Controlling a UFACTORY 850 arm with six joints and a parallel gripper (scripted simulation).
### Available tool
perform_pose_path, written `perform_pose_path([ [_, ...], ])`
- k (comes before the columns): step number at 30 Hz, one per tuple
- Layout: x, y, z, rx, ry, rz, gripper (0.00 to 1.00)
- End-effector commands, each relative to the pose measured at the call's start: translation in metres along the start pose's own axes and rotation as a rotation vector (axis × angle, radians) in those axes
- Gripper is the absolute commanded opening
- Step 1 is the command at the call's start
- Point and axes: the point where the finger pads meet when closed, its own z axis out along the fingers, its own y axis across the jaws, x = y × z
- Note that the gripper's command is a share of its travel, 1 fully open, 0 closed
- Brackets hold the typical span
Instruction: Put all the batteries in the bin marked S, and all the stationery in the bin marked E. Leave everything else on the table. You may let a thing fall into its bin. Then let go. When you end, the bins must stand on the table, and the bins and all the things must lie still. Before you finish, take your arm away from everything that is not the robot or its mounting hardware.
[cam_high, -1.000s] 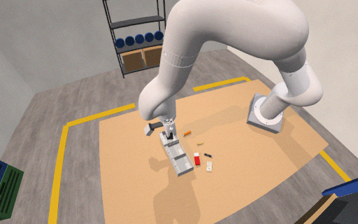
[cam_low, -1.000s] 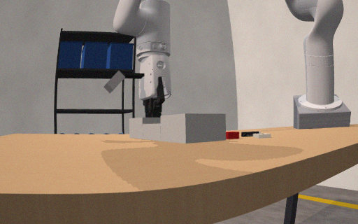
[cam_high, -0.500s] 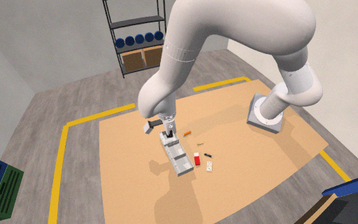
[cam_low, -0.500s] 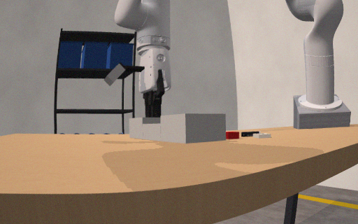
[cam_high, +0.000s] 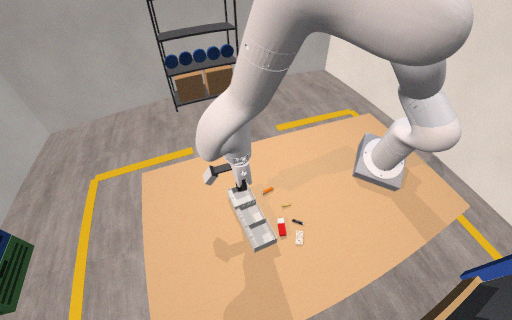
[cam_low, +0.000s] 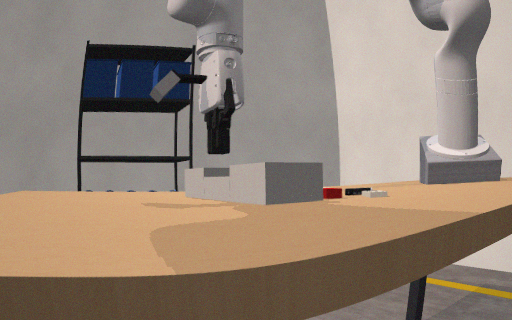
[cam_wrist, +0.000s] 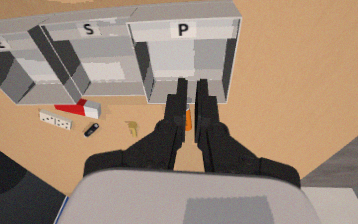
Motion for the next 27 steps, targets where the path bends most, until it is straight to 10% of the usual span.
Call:
perform_pose_path([
  [1,0.001,0.0,-0.005,0.0,0.0,0.0,0.07],
  [27,0.004,-0.083,0.0,0.0,0.0,0.0,0.07],
])
